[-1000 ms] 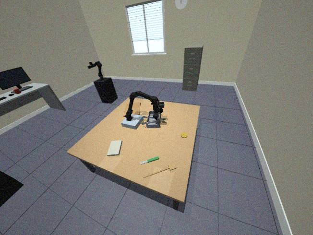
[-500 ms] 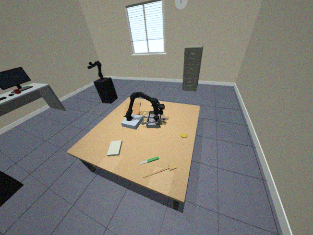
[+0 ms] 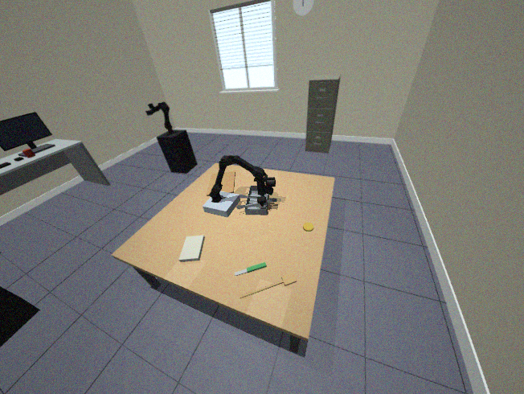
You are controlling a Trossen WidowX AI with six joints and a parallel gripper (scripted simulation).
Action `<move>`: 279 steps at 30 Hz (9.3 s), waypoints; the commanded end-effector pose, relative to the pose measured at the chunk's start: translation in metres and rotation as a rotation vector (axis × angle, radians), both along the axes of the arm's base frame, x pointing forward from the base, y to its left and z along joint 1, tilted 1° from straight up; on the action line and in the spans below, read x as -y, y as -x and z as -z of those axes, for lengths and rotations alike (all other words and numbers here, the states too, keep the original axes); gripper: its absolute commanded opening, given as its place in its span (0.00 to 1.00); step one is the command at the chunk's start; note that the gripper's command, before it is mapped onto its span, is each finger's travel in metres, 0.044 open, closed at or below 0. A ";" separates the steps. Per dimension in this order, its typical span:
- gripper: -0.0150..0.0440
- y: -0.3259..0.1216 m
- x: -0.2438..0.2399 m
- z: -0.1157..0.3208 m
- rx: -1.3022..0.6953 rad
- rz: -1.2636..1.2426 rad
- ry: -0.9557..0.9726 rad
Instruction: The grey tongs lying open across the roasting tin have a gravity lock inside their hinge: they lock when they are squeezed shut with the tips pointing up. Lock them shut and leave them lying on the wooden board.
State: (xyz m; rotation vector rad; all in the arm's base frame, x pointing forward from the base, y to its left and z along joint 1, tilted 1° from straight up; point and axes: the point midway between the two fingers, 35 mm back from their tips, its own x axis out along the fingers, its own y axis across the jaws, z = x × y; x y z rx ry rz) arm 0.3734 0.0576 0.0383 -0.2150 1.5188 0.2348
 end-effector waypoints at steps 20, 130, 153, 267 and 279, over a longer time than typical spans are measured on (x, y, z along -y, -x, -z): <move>0.82 0.001 0.000 0.021 -0.001 0.000 0.000; 0.00 0.095 -0.168 -0.076 -0.015 0.200 -0.024; 0.00 0.200 -0.246 -0.079 -0.030 0.353 -0.041; 0.00 0.470 -0.237 -0.101 -1.290 0.579 -0.113; 0.00 0.470 -0.236 -0.101 -1.293 0.576 -0.114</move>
